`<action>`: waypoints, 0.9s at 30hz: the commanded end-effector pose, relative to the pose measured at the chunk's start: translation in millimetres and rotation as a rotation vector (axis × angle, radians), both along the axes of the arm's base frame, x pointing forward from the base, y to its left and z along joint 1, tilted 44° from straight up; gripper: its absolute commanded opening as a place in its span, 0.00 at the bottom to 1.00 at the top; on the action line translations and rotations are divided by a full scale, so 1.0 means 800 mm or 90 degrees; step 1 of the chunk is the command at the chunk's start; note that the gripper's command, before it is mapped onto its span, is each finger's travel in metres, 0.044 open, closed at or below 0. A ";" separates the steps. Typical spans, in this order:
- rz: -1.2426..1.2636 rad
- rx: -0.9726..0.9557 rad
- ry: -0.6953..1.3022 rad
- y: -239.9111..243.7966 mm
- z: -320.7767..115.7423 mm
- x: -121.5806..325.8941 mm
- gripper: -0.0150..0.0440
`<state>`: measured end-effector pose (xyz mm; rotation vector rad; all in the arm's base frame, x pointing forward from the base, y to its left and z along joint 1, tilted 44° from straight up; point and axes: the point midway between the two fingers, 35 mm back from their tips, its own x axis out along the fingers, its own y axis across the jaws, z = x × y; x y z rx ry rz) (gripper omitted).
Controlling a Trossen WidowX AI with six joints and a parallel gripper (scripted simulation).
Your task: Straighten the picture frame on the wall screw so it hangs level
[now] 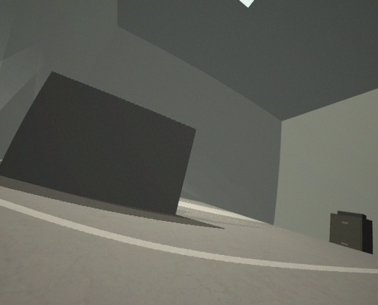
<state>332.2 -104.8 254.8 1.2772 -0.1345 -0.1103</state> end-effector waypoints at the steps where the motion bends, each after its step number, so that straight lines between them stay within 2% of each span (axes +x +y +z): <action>1: -0.001 -0.005 -0.004 -0.001 0.004 0.009 0.69; 27: -0.001 -0.005 -0.004 -0.002 0.003 0.017 0.69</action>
